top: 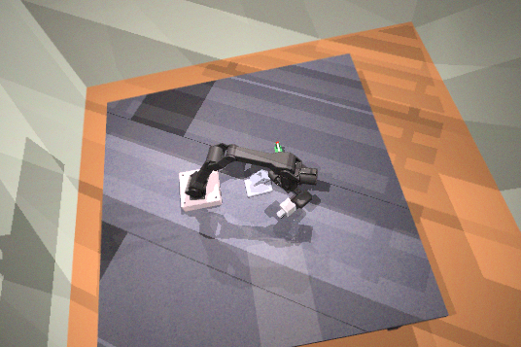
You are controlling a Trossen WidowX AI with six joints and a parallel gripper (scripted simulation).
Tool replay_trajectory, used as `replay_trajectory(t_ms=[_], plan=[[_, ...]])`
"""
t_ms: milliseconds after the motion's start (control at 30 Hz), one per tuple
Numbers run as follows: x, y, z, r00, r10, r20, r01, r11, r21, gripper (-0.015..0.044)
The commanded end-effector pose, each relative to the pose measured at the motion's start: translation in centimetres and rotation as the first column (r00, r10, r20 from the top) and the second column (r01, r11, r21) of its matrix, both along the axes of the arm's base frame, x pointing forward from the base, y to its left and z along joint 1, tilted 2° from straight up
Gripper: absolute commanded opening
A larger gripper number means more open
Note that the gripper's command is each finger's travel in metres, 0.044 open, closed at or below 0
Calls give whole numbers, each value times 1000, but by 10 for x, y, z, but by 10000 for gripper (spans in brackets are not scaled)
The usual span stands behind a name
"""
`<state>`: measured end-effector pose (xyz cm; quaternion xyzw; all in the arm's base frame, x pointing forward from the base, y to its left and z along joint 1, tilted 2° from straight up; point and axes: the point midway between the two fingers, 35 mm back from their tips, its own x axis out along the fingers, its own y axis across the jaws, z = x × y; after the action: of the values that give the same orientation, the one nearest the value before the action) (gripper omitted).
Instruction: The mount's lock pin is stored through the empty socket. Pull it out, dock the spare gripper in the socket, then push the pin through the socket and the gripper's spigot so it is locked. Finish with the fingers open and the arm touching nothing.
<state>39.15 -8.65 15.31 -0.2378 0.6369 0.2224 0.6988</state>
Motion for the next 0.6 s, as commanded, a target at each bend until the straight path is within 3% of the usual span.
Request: replay_trajectory(t_ms=[0, 333, 567], plan=[[1, 0, -12, 1000, -9, -10, 9, 1000, -3, 440], [3, 3, -64, 1000, -9, -10, 9, 1000, -2, 440], [3, 3, -72, 1000, -9, -10, 9, 1000, -2, 440]])
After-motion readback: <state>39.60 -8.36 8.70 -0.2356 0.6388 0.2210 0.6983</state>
